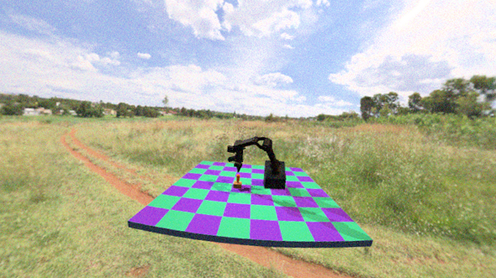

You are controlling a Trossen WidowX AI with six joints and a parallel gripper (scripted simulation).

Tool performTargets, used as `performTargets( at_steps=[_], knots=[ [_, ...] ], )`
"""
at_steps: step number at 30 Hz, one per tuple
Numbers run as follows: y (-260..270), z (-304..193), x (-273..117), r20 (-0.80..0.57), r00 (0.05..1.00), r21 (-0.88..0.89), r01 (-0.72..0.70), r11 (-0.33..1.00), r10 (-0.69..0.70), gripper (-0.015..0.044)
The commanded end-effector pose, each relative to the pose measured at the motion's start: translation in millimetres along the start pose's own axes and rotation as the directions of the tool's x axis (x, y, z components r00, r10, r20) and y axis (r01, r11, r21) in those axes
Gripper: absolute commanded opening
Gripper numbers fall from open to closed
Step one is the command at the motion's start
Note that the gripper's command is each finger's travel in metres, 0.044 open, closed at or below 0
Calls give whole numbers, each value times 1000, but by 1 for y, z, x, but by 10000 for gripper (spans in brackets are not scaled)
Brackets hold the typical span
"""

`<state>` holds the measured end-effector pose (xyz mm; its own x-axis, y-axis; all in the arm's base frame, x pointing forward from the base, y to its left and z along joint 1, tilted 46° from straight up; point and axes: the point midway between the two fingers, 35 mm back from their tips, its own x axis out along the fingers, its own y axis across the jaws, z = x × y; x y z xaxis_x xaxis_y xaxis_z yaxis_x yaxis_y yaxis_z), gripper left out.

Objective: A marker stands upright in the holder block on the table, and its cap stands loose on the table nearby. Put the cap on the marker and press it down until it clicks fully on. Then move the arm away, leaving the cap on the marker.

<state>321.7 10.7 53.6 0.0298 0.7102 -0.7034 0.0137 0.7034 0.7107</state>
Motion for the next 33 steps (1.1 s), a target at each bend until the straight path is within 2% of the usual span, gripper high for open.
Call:
performTargets(
  at_steps=[1, 22, 29, 33],
  knots=[
    [0, -2, 8, -5, 1000, 7, -5, 1000, 5, 0],
    [1, -1, 36, -5, 1000, 7, -6, 1000, 6, 0],
    [0, 2, 27, 6, 1000, -1, -1, 1000, 1, 0],
    [-2, 5, -22, 5, 1000, 1, 5, 1000, -5, 0]
  ],
)
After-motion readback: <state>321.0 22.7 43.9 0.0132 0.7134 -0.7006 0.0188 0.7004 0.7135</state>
